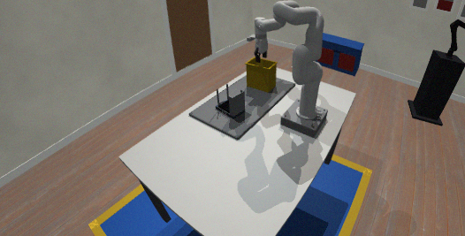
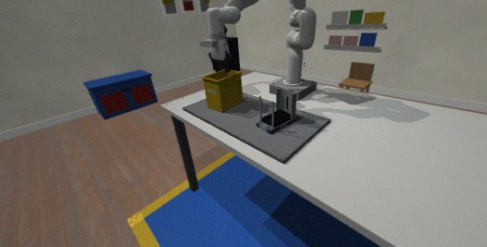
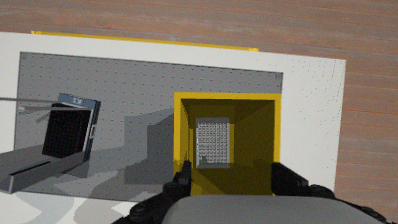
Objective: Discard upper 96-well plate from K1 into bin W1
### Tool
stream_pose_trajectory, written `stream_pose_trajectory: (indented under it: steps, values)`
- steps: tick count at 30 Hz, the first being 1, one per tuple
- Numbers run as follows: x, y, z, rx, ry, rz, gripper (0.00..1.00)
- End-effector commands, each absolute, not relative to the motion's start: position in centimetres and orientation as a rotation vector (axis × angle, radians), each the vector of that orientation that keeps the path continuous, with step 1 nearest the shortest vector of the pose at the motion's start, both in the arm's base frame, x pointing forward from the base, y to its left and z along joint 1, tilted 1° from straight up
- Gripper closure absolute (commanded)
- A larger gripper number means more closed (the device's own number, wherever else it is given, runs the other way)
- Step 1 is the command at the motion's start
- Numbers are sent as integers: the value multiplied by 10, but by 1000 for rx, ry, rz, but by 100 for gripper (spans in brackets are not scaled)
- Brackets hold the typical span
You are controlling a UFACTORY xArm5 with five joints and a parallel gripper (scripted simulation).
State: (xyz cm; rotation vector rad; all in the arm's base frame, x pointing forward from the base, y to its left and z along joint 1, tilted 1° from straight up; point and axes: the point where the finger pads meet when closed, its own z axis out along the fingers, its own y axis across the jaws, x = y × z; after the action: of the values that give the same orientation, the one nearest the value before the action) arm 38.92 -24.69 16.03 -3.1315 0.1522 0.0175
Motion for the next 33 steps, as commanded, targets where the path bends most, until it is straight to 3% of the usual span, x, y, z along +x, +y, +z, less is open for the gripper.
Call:
stream_pose_trajectory:
  steps: [1,14,33]
  values:
    - [390,-248,172,-3134,152,10,0]
    - [390,-249,201,-3134,152,10,0]
    - [390,-249,201,-3134,152,10,0]
